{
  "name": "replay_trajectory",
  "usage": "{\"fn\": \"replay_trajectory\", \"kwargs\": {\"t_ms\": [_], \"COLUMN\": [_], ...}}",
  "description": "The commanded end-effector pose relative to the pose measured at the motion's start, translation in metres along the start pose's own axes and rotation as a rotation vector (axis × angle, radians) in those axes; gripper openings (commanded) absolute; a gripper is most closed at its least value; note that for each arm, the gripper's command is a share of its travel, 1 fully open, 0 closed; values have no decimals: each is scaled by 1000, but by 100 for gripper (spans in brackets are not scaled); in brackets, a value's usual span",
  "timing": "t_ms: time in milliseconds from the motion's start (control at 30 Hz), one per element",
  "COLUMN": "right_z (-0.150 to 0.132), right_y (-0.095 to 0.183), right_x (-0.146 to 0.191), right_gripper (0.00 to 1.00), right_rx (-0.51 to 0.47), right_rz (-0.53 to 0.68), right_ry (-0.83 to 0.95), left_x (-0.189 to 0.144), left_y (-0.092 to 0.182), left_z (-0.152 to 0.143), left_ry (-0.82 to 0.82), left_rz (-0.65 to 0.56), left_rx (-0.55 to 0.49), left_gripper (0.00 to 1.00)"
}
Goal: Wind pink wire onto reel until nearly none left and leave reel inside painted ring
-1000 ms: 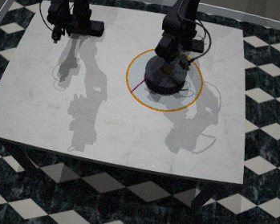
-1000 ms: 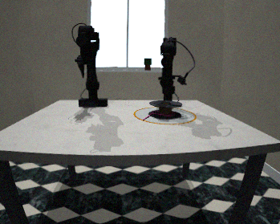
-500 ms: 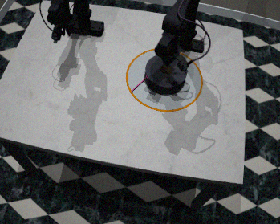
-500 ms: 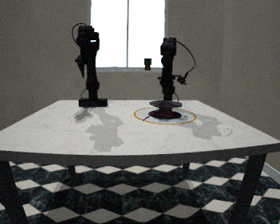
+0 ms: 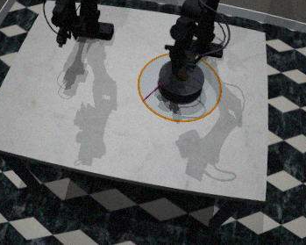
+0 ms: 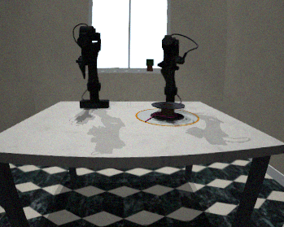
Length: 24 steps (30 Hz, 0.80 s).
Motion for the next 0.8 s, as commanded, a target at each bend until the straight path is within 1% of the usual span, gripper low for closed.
{"fn": "replay_trajectory", "kwargs": {"t_ms": [0, 67, 100, 200, 333, 433, 533, 767], "right_z": [-7, -7, -7, -7, -7, -7, -7, -7], "right_y": [9, 9, 9, 9, 9, 9, 9, 9], "right_x": [1, 1, 1, 1, 1, 1, 1, 1], "right_gripper": [25, 25, 25, 25, 25, 25, 25, 25], "right_rx": [-34, -34, -34, -34, -34, -34, -34, -34], "right_rz": [-4, -4, -4, -4, -4, -4, -4, -4], "right_ry": [-8, -8, -8, -8, -8, -8, -8, -8], "left_x": [-37, -37, -35, -46, -51, -48, -43, -43], "left_y": [36, 36, 42, 69, 98, 110, 111, 114], "left_z": [28, 28, 28, 35, 38, 38, 38, 38], "left_ry": [-200, -200, -288, -381, -503, -595, -682, -695], "left_rz": [-232, -232, -321, -393, -480, -547, -607, -614], "left_rx": [-192, -192, -282, -399, -565, -700, -830, -854], "left_gripper": [0, 0, 0, 0, 0, 0, 0, 0]}}
Point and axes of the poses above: on each arm, the point where the finger pads meet when closed, its own y axis back along the fingers, its own x axis across the jaws, z = x × y, the point moved 10 cm from there along y, back along the fingers, and after that the axes turned 12 degrees about y, right-handed, at the moved point
